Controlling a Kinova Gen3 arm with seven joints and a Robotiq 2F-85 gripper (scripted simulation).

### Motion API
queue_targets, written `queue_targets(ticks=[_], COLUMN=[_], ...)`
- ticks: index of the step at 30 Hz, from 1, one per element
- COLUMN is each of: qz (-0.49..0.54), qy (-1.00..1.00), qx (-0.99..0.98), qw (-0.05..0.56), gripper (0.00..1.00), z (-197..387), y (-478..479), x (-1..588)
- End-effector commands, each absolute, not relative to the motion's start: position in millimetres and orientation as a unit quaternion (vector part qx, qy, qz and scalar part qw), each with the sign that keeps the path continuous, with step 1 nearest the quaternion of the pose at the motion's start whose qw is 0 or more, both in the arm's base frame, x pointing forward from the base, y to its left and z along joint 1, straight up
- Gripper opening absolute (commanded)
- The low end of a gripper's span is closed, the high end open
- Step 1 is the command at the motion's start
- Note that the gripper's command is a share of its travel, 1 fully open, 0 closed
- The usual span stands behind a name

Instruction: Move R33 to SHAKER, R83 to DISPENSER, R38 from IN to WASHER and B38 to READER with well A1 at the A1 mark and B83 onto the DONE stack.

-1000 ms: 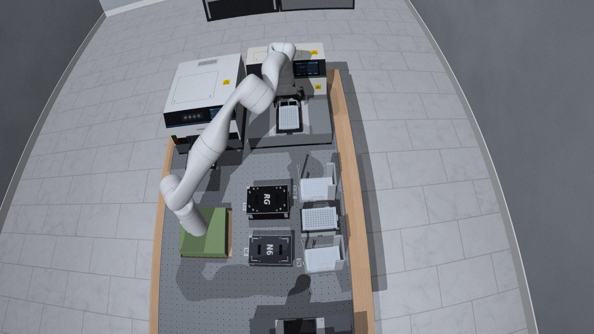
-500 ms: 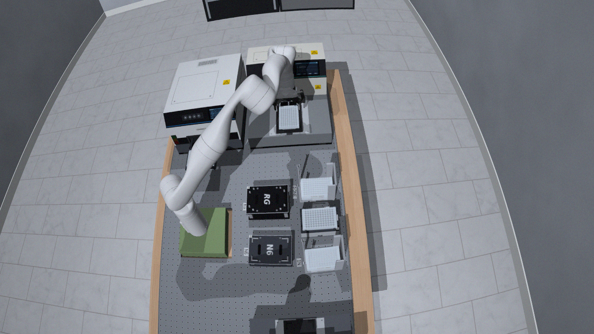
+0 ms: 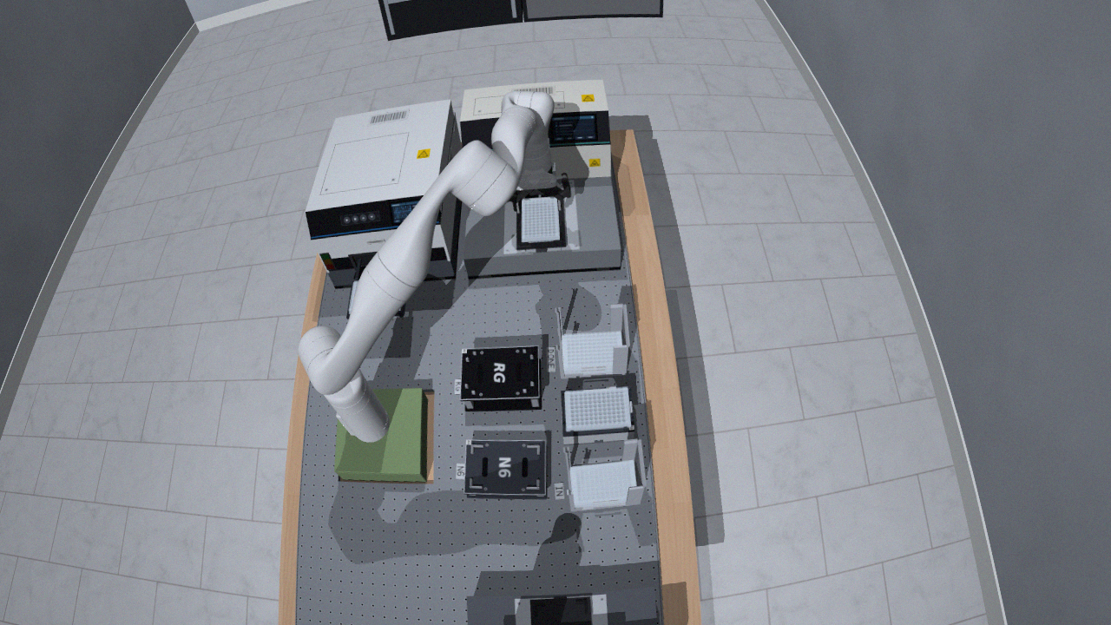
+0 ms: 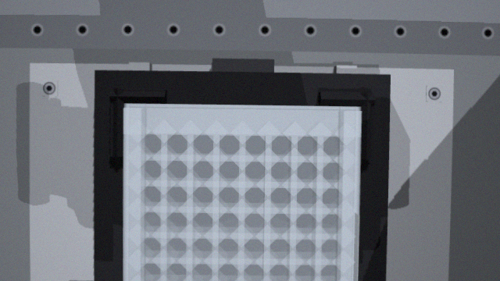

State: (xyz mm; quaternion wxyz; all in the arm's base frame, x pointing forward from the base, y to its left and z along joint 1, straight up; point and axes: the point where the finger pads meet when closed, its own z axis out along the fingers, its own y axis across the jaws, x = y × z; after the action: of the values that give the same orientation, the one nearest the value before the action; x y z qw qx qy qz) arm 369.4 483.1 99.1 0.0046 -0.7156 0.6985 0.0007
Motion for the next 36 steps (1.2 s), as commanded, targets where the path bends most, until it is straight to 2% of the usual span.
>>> queue_targets(ticks=[1, 36], qz=[0.0, 0.0], qy=[0.701, 0.701], qx=[-0.713, -0.713], qw=[0.004, 0.005], gripper=[1.0, 1.0], z=[96.0, 76.7], y=[483.6, 484.3], x=[368.3, 368.6])
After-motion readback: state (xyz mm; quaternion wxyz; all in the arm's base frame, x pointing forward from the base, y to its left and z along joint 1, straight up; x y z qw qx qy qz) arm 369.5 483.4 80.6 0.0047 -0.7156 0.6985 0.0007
